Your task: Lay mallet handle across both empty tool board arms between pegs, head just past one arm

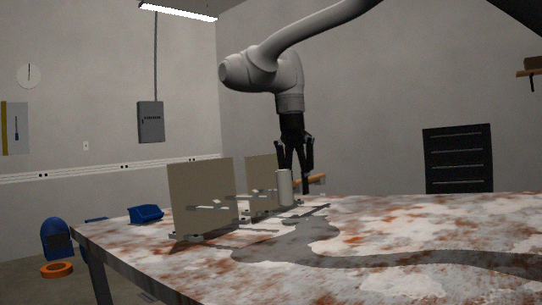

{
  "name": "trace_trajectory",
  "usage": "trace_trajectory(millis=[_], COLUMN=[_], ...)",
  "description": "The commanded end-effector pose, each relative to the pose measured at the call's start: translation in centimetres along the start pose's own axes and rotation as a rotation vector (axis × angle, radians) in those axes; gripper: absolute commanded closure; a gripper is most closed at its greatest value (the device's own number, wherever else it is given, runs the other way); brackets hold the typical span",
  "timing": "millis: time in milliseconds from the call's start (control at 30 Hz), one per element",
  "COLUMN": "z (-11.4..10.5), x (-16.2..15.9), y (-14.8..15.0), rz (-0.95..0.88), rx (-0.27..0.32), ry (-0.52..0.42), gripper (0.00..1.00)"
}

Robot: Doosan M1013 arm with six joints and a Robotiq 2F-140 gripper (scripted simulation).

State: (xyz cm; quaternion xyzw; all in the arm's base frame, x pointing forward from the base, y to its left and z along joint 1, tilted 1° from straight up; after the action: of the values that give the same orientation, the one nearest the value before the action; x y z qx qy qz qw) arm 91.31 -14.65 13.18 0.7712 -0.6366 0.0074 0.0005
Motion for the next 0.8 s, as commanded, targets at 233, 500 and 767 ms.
trace_trajectory(millis=[233, 500, 767], z=[-0.13, -0.13, -0.91], x=[0.0, 0.0, 0.01], y=[-0.03, -0.03, -0.04], rz=[0.0, 0.0, 0.0], rx=[0.002, 0.002, 0.002], ry=[0.0, 0.0, 0.0], gripper=[0.9, 0.9, 0.9])
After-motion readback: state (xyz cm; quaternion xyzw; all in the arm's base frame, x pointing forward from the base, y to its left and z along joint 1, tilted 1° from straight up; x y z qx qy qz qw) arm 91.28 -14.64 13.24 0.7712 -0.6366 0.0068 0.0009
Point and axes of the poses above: the point where the finger pads meet when closed, its own z axis out along the fingers, its own y axis across the jaws, x = y × z, the point moved 9 cm from there along -z, back along the fingers, and after that the axes turned 7 degrees about -z, right-handed, at the moved point
